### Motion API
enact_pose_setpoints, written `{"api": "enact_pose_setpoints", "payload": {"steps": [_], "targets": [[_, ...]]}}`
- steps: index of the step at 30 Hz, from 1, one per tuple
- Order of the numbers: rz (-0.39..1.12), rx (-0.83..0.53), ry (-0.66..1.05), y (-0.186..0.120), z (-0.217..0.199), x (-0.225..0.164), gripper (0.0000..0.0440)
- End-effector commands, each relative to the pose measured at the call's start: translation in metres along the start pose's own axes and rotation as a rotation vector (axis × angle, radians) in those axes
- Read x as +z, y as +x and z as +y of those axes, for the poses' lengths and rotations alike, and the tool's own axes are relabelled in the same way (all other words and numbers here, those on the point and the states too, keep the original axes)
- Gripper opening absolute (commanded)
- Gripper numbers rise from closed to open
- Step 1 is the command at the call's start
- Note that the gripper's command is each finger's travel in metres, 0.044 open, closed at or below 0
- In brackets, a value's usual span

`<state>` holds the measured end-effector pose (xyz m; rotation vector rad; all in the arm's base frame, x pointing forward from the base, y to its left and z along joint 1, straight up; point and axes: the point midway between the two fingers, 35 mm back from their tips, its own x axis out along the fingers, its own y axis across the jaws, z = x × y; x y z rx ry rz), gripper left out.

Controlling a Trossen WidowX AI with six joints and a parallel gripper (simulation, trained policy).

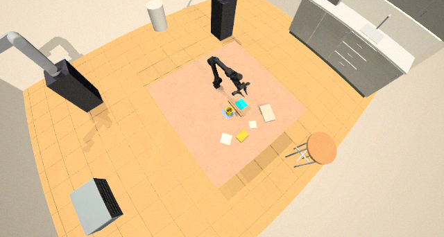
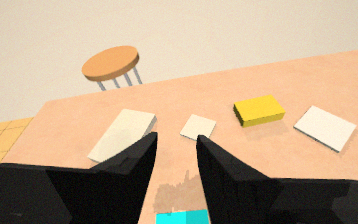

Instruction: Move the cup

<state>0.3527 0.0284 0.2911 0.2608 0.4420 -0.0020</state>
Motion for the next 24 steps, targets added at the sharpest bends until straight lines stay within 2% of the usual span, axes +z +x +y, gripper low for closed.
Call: {"api": "enact_pose_setpoints", "payload": {"steps": [1, 15, 24], "targets": [[0.047, -0.015, 0.022, 0.004, 0.001, -0.003, 0.0131], [0.267, -0.082, 0.062, 0.020, 0.002, -0.023, 0.0115], [0.405, -0.137, 0.060, 0.026, -0.002, -0.036, 0.0121]]}}
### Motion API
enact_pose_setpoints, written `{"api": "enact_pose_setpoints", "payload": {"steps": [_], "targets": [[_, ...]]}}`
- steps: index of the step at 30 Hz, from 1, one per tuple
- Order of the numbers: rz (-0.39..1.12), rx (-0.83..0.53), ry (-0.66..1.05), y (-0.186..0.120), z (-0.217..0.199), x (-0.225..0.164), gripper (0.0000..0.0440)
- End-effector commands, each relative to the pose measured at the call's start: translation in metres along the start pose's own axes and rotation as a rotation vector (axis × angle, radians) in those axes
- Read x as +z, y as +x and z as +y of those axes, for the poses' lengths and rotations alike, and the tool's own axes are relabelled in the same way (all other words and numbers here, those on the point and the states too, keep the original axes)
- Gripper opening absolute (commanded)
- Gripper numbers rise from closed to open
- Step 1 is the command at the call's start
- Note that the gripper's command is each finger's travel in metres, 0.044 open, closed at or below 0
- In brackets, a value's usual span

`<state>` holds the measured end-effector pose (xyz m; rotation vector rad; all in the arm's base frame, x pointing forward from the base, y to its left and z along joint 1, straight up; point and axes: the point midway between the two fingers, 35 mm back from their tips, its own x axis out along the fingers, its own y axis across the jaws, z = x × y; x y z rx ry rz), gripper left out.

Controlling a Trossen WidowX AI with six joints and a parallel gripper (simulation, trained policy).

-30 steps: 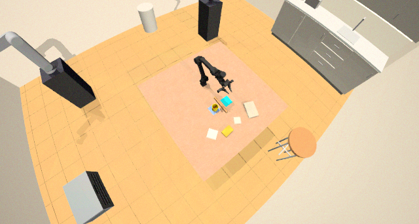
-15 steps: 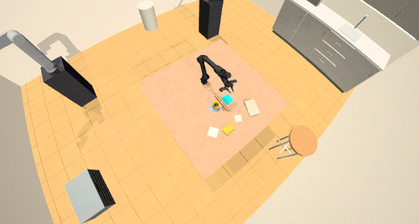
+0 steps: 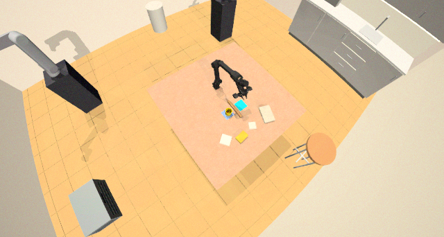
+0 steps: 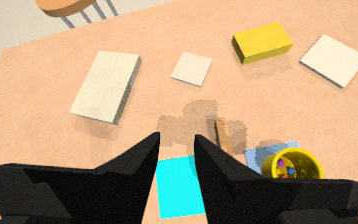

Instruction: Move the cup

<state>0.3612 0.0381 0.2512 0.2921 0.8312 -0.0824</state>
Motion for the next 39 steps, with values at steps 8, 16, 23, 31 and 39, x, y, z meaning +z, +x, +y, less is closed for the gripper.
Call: {"api": "enact_pose_setpoints", "payload": {"steps": [8, 16, 23, 31, 39], "targets": [[0.146, -0.075, -0.006, 0.010, -0.009, -0.010, 0.0132], [0.258, -0.129, -0.024, 0.015, -0.019, -0.017, 0.0132], [0.354, -0.174, -0.048, 0.021, -0.031, -0.024, 0.0125], [0.463, -0.221, -0.083, 0.028, -0.048, -0.032, 0.0116], [0.560, -0.261, -0.113, 0.037, -0.069, -0.041, 0.0116]]}}
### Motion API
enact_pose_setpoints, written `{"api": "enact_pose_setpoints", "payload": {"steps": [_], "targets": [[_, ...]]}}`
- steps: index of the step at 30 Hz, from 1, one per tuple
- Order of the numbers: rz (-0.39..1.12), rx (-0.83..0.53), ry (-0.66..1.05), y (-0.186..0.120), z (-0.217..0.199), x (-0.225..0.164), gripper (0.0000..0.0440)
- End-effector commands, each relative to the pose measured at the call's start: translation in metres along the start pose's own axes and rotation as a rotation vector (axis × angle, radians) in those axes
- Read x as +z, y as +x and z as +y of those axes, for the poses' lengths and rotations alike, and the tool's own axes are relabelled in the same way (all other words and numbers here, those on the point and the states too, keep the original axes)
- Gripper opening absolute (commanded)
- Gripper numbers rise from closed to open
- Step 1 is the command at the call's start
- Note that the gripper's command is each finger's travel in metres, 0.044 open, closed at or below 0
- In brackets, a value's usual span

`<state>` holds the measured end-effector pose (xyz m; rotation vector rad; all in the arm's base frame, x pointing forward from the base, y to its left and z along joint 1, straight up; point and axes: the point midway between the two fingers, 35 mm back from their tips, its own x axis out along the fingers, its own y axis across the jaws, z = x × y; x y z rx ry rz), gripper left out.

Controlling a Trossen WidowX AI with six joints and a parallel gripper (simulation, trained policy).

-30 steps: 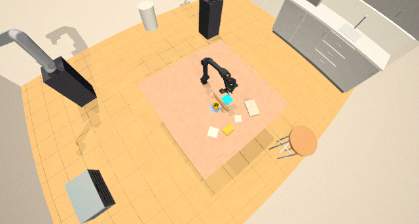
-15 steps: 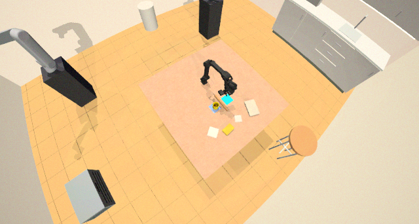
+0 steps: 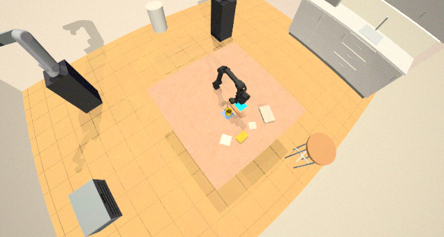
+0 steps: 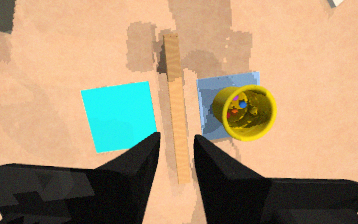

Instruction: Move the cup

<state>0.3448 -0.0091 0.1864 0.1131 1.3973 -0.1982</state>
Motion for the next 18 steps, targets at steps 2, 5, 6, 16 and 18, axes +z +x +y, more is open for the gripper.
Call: {"api": "enact_pose_setpoints", "payload": {"steps": [2, 5, 6, 16, 18], "targets": [[0.045, -0.024, -0.018, 0.009, -0.010, -0.002, 0.0118], [0.072, -0.035, -0.027, 0.015, -0.017, -0.003, 0.0123], [0.079, -0.039, -0.030, 0.018, -0.019, -0.004, 0.0125], [0.135, -0.059, -0.054, 0.045, -0.041, -0.007, 0.0154], [0.145, -0.061, -0.060, 0.051, -0.045, -0.007, 0.0159]]}}
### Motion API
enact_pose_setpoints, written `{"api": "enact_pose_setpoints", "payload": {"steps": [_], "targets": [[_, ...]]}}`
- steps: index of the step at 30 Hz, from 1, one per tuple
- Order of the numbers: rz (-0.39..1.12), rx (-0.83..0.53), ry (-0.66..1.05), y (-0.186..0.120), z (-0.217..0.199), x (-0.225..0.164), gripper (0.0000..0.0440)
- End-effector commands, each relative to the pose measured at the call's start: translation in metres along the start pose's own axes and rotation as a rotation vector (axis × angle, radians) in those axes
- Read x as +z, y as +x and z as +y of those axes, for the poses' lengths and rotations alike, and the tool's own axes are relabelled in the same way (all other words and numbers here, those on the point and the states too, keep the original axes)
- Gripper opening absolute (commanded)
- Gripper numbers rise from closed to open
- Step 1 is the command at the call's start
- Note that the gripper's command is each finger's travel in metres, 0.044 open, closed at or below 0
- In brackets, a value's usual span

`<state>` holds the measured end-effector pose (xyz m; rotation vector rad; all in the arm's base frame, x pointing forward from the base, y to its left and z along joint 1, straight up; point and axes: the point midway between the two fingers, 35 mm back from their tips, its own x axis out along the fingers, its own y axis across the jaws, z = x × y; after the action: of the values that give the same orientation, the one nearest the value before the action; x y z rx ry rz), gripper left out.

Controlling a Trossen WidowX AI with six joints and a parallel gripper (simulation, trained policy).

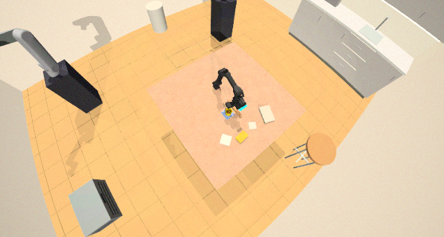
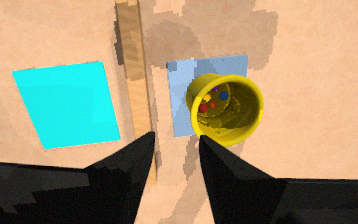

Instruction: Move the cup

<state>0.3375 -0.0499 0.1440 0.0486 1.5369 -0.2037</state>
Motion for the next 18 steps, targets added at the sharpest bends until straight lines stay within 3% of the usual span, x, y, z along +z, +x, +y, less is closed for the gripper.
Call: {"api": "enact_pose_setpoints", "payload": {"steps": [1, 18], "targets": [[0.017, -0.008, -0.014, 0.011, -0.006, 0.000, 0.0161], [0.085, 0.006, -0.129, 0.076, -0.021, -0.005, 0.0186]]}}
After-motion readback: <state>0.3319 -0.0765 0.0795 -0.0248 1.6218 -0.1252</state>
